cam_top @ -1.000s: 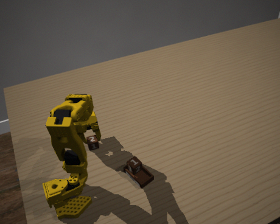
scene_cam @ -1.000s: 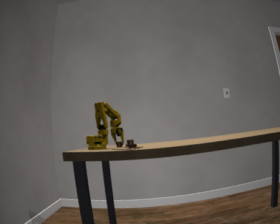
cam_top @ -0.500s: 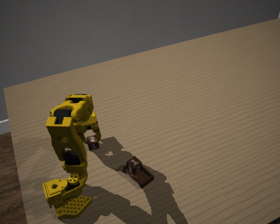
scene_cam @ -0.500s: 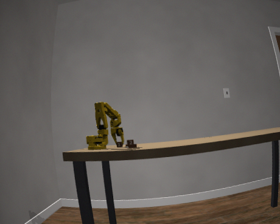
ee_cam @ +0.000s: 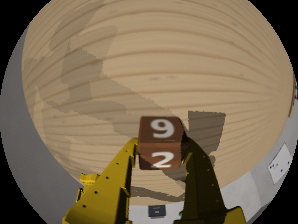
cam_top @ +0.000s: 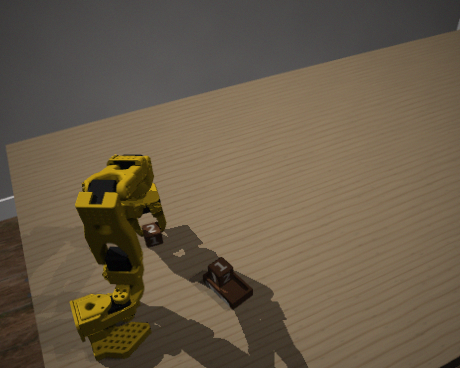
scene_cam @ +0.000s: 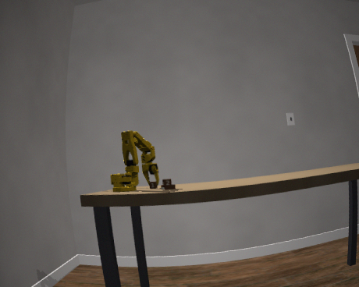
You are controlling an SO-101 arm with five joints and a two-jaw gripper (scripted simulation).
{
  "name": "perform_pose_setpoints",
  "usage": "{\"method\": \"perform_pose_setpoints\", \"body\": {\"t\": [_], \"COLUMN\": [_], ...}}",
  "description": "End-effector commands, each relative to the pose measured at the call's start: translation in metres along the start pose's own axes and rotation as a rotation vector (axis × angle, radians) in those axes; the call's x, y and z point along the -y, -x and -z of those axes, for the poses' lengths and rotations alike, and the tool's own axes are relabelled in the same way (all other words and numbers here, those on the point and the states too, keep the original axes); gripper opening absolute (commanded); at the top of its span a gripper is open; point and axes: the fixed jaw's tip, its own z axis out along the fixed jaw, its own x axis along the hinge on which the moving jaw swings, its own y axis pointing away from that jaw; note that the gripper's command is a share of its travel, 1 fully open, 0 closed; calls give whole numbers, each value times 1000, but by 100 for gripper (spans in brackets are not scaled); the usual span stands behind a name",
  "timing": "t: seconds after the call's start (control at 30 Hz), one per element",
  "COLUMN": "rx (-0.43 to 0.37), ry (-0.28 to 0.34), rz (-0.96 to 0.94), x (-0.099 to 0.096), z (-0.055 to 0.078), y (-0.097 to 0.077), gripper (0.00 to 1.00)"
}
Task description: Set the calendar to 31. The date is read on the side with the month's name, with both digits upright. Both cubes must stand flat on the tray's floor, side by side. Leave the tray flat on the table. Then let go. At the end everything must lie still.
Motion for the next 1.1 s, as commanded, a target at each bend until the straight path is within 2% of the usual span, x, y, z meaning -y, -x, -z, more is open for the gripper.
{"method": "perform_pose_setpoints", "body": {"t": [0.0, 0.67, 1.07], "rx": [17, 17, 17], "ry": [-5, -5, -5], "rz": [20, 20, 20], "x": [-1, -1, -1], "z": [1, 1, 1], "y": [3, 3, 3], "gripper": [18, 34, 36]}}
